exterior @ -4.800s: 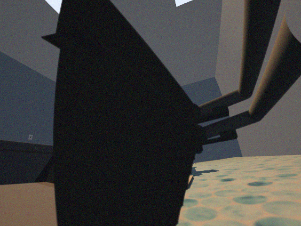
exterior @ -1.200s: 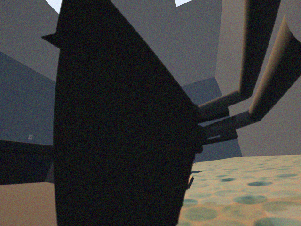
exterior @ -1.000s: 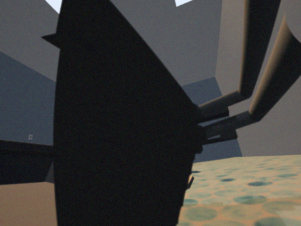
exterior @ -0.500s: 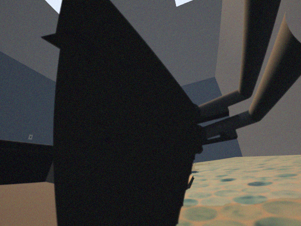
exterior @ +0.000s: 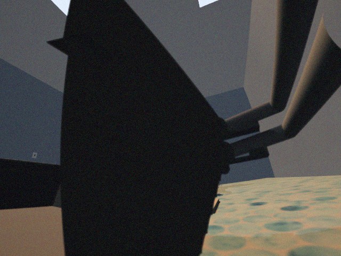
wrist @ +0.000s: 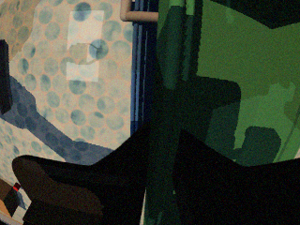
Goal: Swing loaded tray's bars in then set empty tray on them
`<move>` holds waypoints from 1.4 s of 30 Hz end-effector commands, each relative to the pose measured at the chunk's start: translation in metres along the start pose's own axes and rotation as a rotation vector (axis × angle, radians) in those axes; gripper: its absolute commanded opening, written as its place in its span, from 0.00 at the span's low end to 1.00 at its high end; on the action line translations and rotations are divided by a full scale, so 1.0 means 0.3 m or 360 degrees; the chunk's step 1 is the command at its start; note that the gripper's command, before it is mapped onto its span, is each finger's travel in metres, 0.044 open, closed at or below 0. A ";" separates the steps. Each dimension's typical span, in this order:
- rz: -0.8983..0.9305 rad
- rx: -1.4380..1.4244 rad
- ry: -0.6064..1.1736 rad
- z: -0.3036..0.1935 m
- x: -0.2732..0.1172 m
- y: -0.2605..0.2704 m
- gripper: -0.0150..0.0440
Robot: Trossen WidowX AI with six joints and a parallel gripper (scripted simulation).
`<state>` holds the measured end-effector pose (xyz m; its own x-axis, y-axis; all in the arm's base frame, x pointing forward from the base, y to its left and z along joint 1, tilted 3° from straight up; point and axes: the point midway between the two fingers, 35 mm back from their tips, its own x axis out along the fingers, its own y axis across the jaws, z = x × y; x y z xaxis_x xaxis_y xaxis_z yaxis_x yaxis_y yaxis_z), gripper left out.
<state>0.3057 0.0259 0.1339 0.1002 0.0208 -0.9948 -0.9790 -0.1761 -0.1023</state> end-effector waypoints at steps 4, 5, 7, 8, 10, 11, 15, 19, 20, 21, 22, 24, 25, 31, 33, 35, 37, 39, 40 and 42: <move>0.0031 -0.0001 -0.0001 0.001 0.023 0.018 0.25; 0.0031 -0.0001 -0.0001 0.001 0.027 0.019 0.25; 0.0032 -0.0001 -0.0001 0.001 0.034 0.022 0.25; 0.0032 -0.0001 -0.0001 0.001 0.036 0.023 0.25; 0.0032 -0.0001 -0.0001 0.001 0.036 0.023 0.25; 0.0032 -0.0001 -0.0001 0.001 0.036 0.023 0.25; 0.0032 -0.0001 -0.0001 0.001 0.036 0.023 0.25; 0.0032 -0.0001 -0.0001 0.001 0.041 0.025 0.25; 0.0032 -0.0001 -0.0001 0.001 0.044 0.026 0.25; 0.0032 -0.0001 -0.0001 0.001 0.048 0.027 0.25; 0.0032 -0.0001 -0.0001 0.001 0.052 0.028 0.25; 0.0032 -0.0001 -0.0001 0.001 0.059 0.031 0.25; 0.0032 -0.0001 -0.0001 0.001 0.061 0.032 0.25; 0.0032 -0.0001 -0.0001 0.001 0.062 0.032 0.25; 0.0032 -0.0001 -0.0001 0.001 0.062 0.032 0.25; 0.0032 -0.0001 -0.0001 0.001 0.067 0.033 0.25; 0.0032 -0.0001 -0.0001 0.001 0.074 0.035 0.25; 0.0032 -0.0001 -0.0001 0.001 0.083 0.038 0.25; 0.0032 -0.0001 -0.0001 0.001 0.086 0.039 0.25; 0.0032 -0.0001 -0.0001 0.001 0.088 0.039 0.25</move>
<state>0.3000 0.0250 0.1126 0.0960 0.0191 -0.9952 -0.9796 -0.1757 -0.0979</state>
